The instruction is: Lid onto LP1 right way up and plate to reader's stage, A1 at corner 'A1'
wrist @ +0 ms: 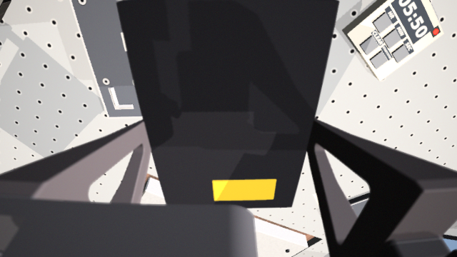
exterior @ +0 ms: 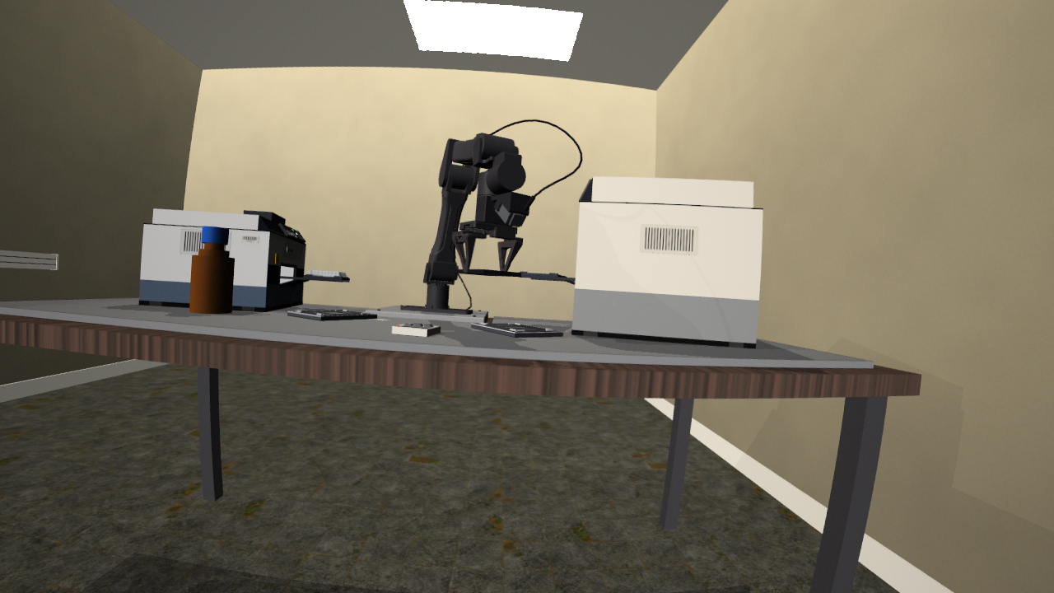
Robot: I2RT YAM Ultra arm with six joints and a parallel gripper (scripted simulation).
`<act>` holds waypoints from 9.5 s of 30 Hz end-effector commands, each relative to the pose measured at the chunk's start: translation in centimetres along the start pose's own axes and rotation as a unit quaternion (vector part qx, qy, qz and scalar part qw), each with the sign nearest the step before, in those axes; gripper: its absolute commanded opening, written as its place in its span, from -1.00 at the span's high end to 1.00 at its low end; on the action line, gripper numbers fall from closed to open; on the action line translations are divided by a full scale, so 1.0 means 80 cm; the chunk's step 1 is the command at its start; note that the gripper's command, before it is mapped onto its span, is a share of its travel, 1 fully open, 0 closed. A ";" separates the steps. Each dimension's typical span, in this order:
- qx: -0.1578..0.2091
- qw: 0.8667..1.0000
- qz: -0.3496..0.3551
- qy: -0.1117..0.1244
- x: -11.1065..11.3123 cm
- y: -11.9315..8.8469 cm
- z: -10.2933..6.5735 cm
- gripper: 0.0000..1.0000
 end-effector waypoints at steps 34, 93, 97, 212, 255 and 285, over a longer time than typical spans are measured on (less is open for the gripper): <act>-0.034 0.999 0.007 -0.001 0.086 0.031 -0.015 -0.71; -0.009 1.000 -0.010 -0.001 0.090 0.025 0.050 -0.71; -0.007 1.000 -0.011 -0.001 0.091 0.026 0.057 -0.71; -0.005 1.000 -0.003 -0.001 0.082 0.021 0.132 -0.71; -0.015 1.000 -0.005 -0.001 0.087 0.027 0.124 -1.00; -0.027 1.000 -0.005 -0.002 0.085 0.031 0.067 -1.00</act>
Point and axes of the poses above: the point where the finger pads meet when closed, its own z axis out along the fingers, its own x axis across the jaws, y = z × x, the point moved 1 cm from there along -z, back along the fingers, and after that the axes turned 1 degree about -z, right-handed, at the moved point
